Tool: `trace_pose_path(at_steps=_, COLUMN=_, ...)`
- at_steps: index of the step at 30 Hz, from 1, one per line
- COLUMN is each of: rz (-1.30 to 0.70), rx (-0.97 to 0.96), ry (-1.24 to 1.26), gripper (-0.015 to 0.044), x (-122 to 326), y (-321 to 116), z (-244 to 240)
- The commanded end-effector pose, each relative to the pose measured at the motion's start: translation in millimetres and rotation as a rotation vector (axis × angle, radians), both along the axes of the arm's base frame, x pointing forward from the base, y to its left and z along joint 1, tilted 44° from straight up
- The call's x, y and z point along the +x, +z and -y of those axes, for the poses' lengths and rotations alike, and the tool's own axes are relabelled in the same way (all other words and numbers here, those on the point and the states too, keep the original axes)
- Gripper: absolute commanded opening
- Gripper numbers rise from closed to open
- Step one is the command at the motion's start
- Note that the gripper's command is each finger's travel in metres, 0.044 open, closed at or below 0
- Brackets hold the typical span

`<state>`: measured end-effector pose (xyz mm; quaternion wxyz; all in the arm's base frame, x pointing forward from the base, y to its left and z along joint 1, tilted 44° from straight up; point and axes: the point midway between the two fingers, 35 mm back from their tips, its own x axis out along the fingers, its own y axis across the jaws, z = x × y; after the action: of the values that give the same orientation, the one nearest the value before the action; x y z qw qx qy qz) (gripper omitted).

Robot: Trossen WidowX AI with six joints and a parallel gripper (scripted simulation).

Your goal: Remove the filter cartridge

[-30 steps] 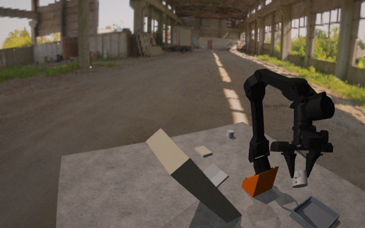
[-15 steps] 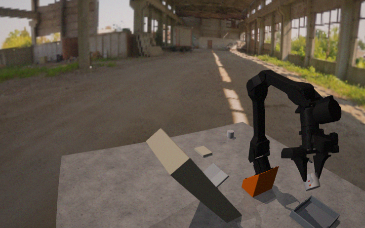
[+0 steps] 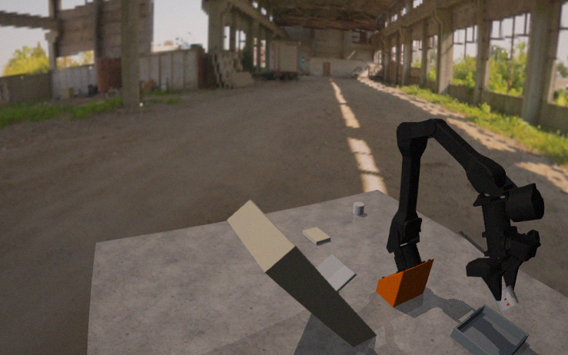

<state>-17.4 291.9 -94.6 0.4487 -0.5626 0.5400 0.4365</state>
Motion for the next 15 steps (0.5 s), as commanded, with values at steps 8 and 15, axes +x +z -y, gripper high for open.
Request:
trace_pose_path(at_steps=8, rz=-0.179, rx=-0.017, ry=0.187, gripper=0.0, x=-58.0, y=-36.5, z=52.5)
trace_pose_path(at_steps=15, rz=-0.201, rx=-0.02, ry=0.21, gripper=0.0, x=-64.1, y=-40.0, z=60.5)
